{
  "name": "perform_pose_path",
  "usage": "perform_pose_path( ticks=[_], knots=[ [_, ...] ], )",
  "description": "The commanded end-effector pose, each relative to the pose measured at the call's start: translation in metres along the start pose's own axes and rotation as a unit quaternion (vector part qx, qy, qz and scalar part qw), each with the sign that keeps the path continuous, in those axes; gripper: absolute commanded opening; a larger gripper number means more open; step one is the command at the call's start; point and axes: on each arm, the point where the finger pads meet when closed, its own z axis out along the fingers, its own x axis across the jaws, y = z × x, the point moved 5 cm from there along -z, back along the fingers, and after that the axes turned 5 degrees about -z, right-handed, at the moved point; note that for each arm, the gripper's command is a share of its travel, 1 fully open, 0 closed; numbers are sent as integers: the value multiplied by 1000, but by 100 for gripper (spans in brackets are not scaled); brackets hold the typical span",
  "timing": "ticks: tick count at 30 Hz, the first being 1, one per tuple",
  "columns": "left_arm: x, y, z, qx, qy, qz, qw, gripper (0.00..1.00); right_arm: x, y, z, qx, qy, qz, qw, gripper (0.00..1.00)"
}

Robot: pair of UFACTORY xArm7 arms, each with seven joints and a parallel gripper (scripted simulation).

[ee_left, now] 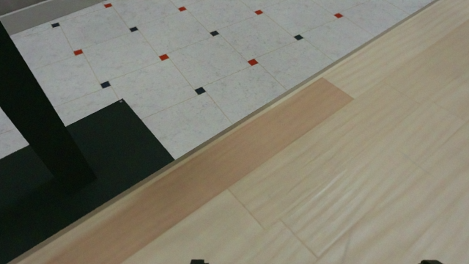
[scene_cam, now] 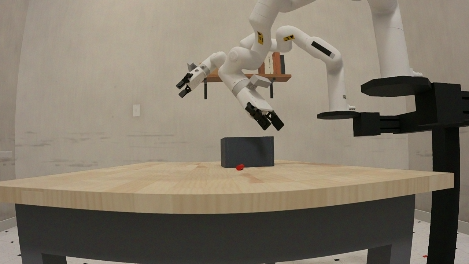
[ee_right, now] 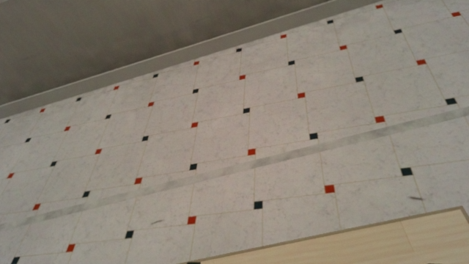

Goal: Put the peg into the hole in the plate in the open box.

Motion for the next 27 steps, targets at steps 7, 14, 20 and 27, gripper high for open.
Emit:
perform_pose_path(
  ticks=[7,14,20,27],
  knots=[
    [0,0,-2,-2,0,0,1000,100,-1,-3,-2,3,0,-1,1000,100],
    [0,0,-2,-2,0,0,1000,100,-1,-3,-2,3,0,-1,1000,100],
    [0,0,-3,-3,0,-1,1000,100,1,-3,-4,2,1,0,1000,100],
    [5,-2,-9,-7,-3,-26,1000,100,53,-2,-54,-17,29,23,999,100]
  ],
)
